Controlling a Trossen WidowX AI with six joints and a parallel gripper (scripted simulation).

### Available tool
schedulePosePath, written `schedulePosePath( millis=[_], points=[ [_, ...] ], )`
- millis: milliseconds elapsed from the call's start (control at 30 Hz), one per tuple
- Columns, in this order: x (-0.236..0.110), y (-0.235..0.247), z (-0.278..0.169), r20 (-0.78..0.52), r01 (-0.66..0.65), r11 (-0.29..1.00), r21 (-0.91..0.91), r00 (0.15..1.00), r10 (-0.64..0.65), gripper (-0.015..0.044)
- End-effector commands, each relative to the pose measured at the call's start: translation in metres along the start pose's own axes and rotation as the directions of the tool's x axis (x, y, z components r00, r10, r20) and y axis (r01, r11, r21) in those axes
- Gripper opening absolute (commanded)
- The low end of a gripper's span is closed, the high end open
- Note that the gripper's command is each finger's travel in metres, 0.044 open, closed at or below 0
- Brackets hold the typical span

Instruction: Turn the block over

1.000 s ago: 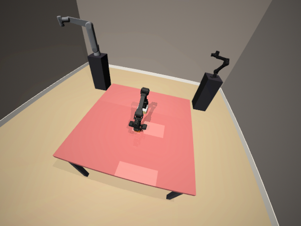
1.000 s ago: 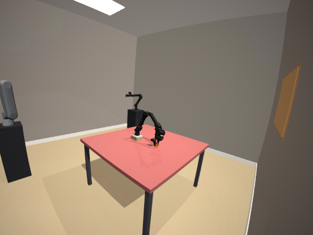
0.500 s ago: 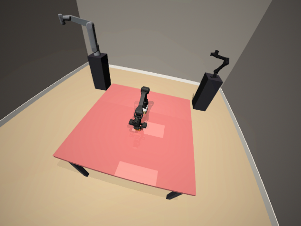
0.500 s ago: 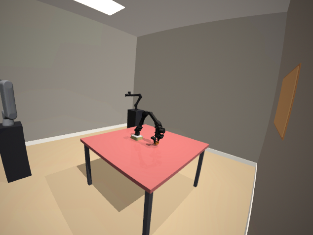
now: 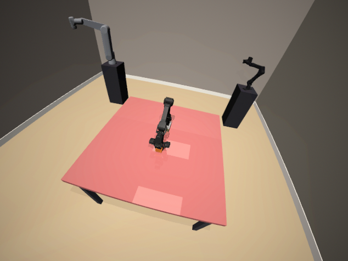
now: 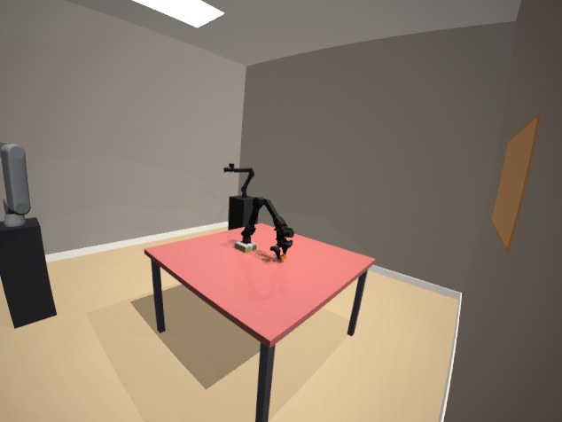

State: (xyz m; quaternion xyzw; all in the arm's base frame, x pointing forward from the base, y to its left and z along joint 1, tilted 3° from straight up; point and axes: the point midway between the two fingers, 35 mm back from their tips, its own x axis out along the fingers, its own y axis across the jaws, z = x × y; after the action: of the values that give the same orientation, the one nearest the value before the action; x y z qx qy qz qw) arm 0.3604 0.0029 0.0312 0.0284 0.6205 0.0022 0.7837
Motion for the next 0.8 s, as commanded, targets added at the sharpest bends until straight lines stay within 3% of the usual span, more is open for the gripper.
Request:
schedulePosePath(
  millis=[0, 567, 767],
  points=[
    [-0.0001, -0.0004, -0.0009, 0.067, 0.004, 1.0, 0.004, 0.998, -0.004, 0.0],
    [-0.0026, -0.0003, -0.0077, 0.329, 0.001, 1.0, 0.006, 0.944, -0.003, 0.0],
    [-0.0029, -0.0003, -0.0085, 0.354, 0.001, 1.0, 0.007, 0.935, -0.003, 0.0]
  ],
)
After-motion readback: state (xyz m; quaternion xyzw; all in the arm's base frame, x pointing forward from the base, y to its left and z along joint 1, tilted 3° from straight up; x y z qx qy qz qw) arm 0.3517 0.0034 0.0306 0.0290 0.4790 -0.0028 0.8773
